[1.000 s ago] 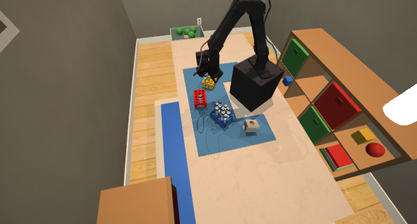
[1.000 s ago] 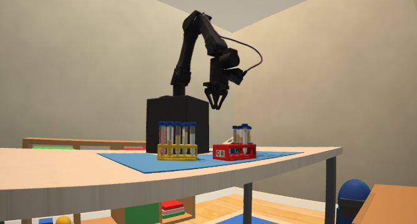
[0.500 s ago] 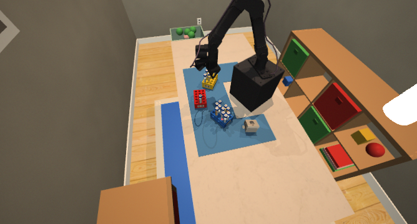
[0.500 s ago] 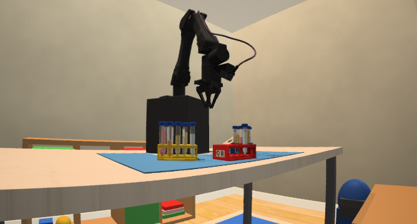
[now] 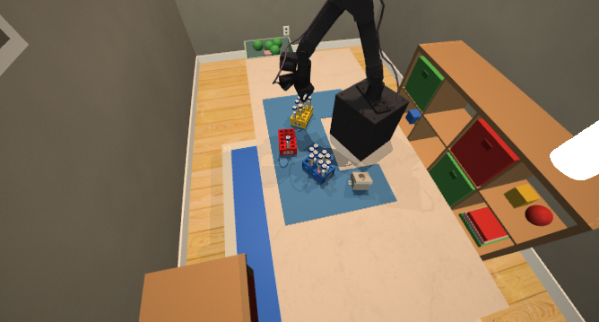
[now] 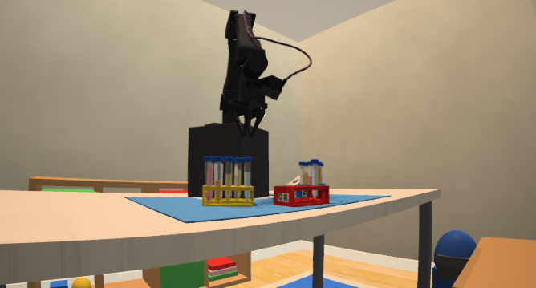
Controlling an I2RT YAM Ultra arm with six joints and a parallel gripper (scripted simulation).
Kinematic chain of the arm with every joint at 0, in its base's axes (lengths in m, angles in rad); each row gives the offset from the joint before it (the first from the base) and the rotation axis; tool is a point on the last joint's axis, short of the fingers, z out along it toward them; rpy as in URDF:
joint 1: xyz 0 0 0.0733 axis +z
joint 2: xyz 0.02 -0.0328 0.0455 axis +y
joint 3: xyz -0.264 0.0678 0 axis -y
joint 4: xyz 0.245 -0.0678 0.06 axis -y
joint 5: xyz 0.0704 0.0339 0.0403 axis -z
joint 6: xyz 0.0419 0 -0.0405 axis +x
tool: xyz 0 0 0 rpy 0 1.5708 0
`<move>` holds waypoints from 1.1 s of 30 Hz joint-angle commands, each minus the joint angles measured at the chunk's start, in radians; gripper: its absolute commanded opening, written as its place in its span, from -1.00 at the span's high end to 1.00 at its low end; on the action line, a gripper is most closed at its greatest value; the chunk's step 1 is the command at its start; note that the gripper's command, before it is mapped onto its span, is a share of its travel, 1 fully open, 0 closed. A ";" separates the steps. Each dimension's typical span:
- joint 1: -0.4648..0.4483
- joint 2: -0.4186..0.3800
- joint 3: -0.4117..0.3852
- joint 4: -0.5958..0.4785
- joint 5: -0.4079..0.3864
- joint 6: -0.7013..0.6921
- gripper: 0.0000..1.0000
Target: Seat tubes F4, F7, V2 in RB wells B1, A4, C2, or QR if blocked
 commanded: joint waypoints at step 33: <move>-0.093 0.093 0.027 0.042 -0.009 -0.141 0.40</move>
